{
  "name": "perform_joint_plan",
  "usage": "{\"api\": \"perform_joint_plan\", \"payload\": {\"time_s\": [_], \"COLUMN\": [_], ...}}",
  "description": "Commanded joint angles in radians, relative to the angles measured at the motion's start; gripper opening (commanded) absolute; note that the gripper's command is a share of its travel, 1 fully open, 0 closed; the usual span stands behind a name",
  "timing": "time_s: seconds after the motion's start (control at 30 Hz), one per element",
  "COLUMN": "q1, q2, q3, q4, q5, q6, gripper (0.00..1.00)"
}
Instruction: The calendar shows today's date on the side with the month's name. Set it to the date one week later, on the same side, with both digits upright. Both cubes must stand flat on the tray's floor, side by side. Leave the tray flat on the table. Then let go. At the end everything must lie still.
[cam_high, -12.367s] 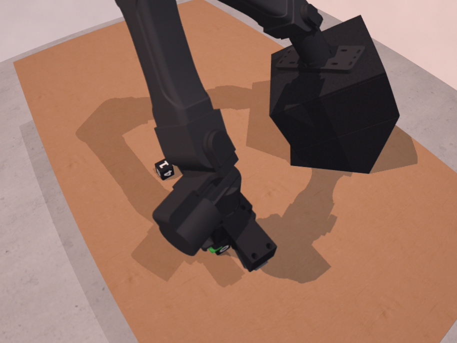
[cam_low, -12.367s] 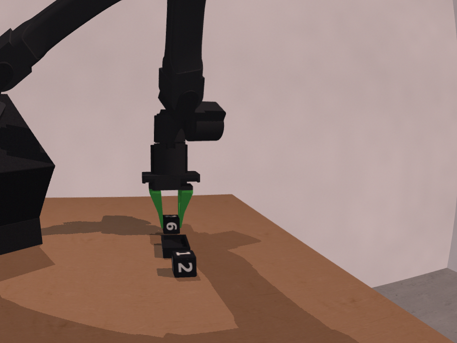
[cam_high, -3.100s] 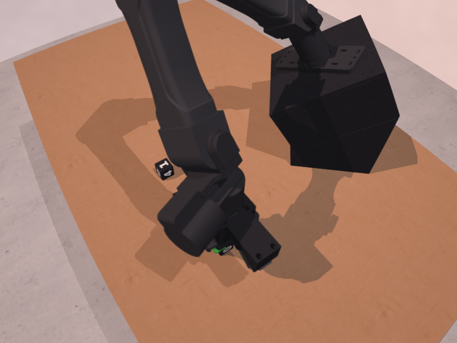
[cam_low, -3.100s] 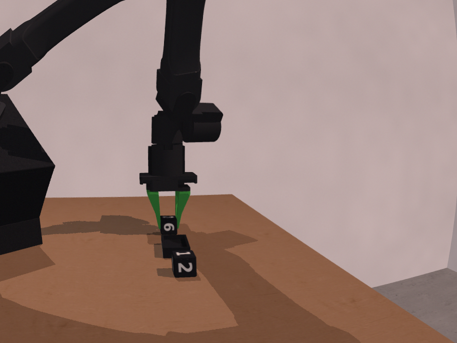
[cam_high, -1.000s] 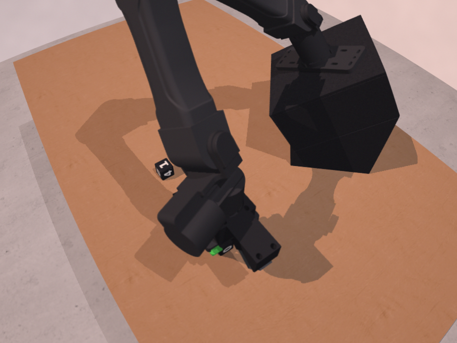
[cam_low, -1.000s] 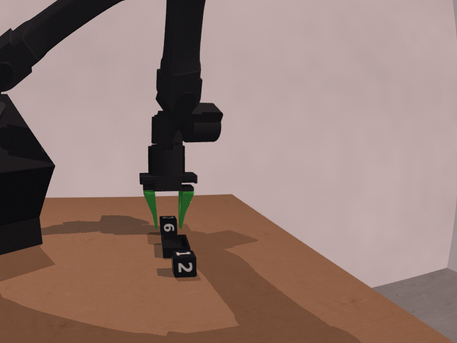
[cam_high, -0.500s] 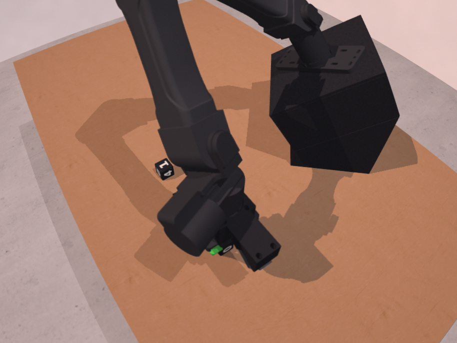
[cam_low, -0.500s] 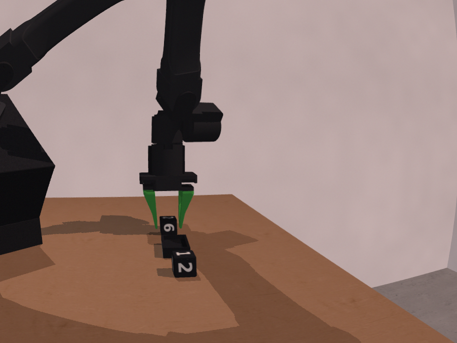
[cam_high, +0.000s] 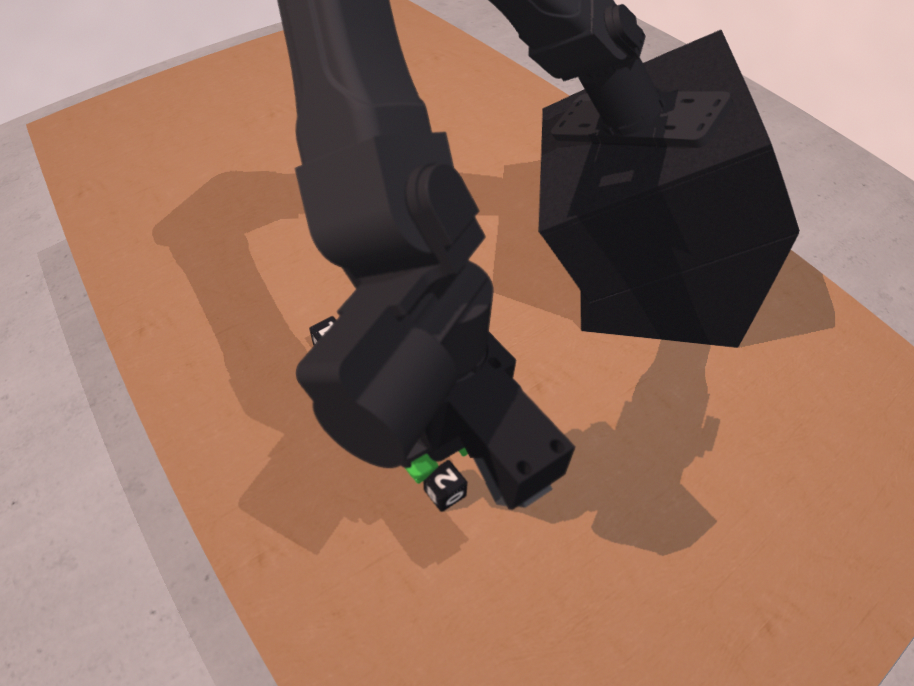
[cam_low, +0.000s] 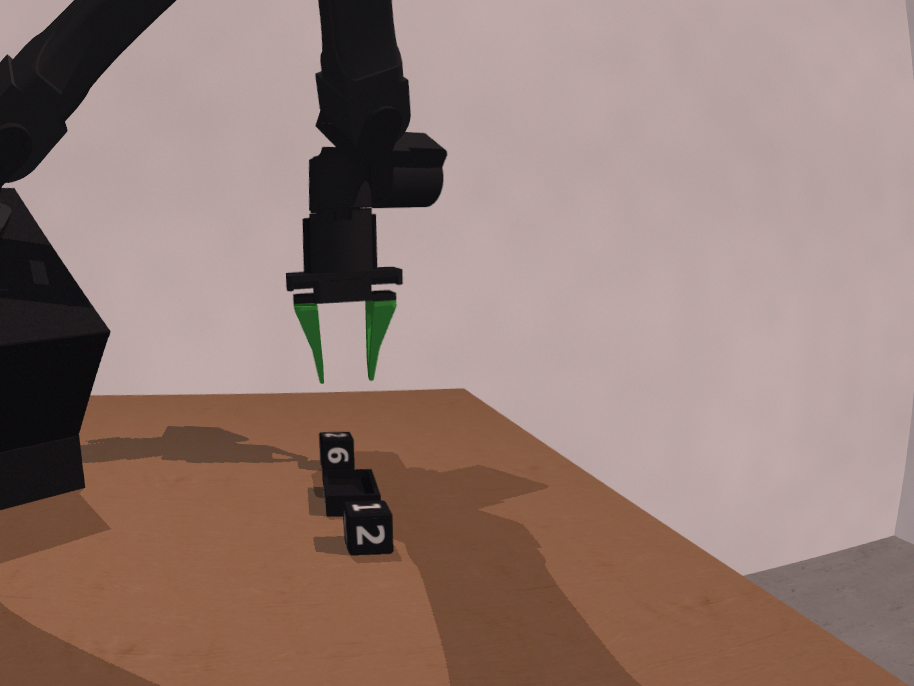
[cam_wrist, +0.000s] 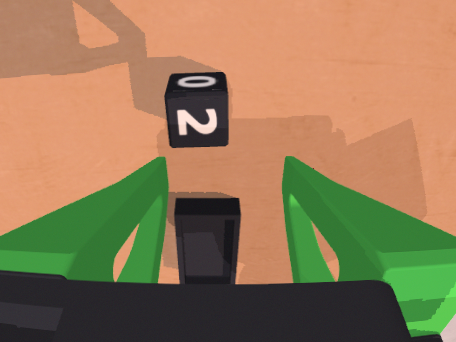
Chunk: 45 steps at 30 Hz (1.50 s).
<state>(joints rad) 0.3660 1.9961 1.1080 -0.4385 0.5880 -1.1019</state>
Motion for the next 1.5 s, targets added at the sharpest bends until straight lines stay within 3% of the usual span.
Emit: {"api": "perform_joint_plan", "payload": {"time_s": [0.0, 0.3, 0.33, 1.1, 1.47], "q1": [0.033, 0.056, 0.056, 0.049, -0.162], "q2": [-0.03, -0.059, -0.059, -0.062, -0.204], "q3": [0.039, 0.044, 0.043, 0.026, -0.068], "q4": [-0.095, -0.153, -0.153, -0.151, -0.093], "q5": [0.0, 0.003, 0.003, -0.004, -0.069], "q6": [0.046, 0.073, 0.073, 0.08, 0.347], "gripper": [0.45, 0.45, 1.0, 1.0, 1.0]}}
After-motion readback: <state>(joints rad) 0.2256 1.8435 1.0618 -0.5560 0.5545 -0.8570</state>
